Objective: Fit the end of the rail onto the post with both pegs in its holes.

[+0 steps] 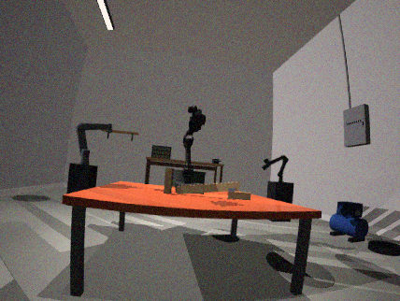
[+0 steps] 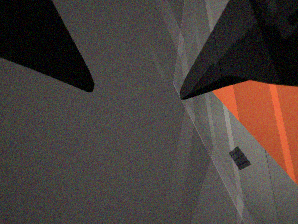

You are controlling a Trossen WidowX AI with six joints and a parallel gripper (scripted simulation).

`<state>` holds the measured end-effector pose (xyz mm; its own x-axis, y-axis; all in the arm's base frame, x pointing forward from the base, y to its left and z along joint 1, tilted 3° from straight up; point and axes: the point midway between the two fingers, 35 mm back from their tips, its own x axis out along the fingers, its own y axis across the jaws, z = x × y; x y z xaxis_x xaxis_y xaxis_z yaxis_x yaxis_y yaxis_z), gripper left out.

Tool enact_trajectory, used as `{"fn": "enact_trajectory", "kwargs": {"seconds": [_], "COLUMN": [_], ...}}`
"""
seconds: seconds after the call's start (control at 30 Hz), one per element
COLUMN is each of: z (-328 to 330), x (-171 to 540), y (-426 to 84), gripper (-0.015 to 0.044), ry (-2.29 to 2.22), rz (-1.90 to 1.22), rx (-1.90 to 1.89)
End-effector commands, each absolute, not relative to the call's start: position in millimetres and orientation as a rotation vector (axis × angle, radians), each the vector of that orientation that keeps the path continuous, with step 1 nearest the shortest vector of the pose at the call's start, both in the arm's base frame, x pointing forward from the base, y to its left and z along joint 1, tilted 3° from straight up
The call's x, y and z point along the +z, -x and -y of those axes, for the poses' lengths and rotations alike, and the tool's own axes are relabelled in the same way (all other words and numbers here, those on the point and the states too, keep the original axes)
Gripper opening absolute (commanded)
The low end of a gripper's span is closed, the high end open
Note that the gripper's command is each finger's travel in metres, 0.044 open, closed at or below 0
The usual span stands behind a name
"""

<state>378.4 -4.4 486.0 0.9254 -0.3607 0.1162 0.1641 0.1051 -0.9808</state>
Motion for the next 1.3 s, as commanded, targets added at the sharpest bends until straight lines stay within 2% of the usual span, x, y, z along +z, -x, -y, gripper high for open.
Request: {"fn": "enact_trajectory", "kwargs": {"seconds": [0.0, 0.2, 0.37, 0.53, 0.77, 0.9, 1.27], "z": [-4.7, -19.8, -26.5, -29.0, -33.2, -34.9, -39.4], "x": [449.4, 349.0, 262.5, 181.9, 94.5, 74.0, 65.2], "y": [-394.6, -419.3, -415.2, -388.4, -322.8, -295.8, -301.3], "gripper": [0.0440, 0.0440, 0.0440, 0.0440, 0.0440, 0.0440, 0.0440], "ry": [1.455, 1.518, 1.516, 1.456, 1.268, 1.178, 1.178], "rz": [-0.231, -0.430, -0.620, -0.829, -1.137, -1.245, -1.244], "rx": [-0.267, 0.051, 0.326, 0.602, 0.969, 1.081, 1.080]}}
